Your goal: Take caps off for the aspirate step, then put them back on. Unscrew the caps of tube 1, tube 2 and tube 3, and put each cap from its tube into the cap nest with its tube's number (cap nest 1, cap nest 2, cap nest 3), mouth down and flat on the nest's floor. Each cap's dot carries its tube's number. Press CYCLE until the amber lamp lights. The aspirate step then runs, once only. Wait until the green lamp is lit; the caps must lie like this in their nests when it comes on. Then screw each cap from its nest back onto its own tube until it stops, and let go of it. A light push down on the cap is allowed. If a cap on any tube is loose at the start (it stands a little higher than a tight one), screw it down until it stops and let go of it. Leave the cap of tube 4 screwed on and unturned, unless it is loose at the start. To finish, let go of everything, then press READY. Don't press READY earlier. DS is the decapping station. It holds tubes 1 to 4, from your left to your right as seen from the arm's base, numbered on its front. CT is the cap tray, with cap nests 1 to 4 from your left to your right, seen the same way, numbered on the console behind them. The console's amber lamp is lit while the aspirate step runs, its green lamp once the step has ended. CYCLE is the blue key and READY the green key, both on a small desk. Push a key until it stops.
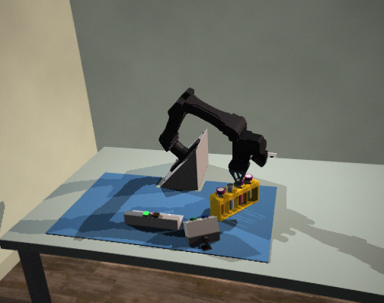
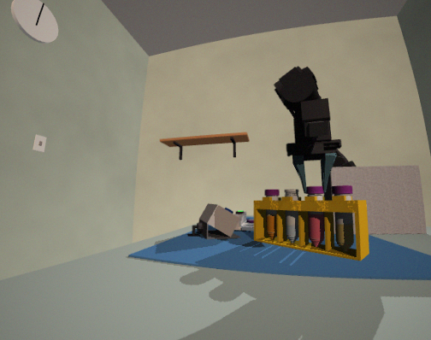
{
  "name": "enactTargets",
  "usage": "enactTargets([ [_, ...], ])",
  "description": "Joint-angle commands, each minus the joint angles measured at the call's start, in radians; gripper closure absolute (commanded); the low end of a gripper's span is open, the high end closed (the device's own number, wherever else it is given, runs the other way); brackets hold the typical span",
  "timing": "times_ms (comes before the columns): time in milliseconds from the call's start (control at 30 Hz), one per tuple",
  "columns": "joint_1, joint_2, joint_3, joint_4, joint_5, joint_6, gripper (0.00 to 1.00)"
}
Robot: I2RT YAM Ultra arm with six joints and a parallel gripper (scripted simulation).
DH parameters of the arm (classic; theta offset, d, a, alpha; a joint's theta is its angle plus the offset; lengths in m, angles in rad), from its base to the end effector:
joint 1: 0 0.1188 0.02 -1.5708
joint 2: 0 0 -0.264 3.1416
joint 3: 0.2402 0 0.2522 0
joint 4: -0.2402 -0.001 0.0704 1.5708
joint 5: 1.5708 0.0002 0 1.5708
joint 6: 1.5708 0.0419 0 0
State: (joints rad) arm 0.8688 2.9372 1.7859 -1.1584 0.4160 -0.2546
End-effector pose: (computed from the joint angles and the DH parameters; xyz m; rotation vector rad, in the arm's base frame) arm 0.2444 0.2644 -0.1071 1.4733 -1.9655 0.7791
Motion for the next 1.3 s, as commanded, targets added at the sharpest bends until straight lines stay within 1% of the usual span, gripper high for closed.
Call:
enactTargets([
  [0,0.004,-0.014,0.003,0.003,-0.002,0.260,1.00],
  [33,0.004,-0.014,0.003,0.003,-0.001,0.310,1.00],
  [100,0.004,-0.014,0.003,0.003,-0.001,0.310,1.00],
  [600,0.004,-0.014,0.002,0.005,-0.001,1.060,1.00],
  [667,0.004,-0.014,0.002,0.005,-0.001,1.060,1.00],
  [1167,0.003,-0.013,0.001,0.006,-0.001,1.809,1.00],
  [1233,0.003,-0.013,0.001,0.006,-0.001,1.809,1.00],
  [1267,0.003,-0.013,0.000,0.007,-0.001,1.859,1.00],
])
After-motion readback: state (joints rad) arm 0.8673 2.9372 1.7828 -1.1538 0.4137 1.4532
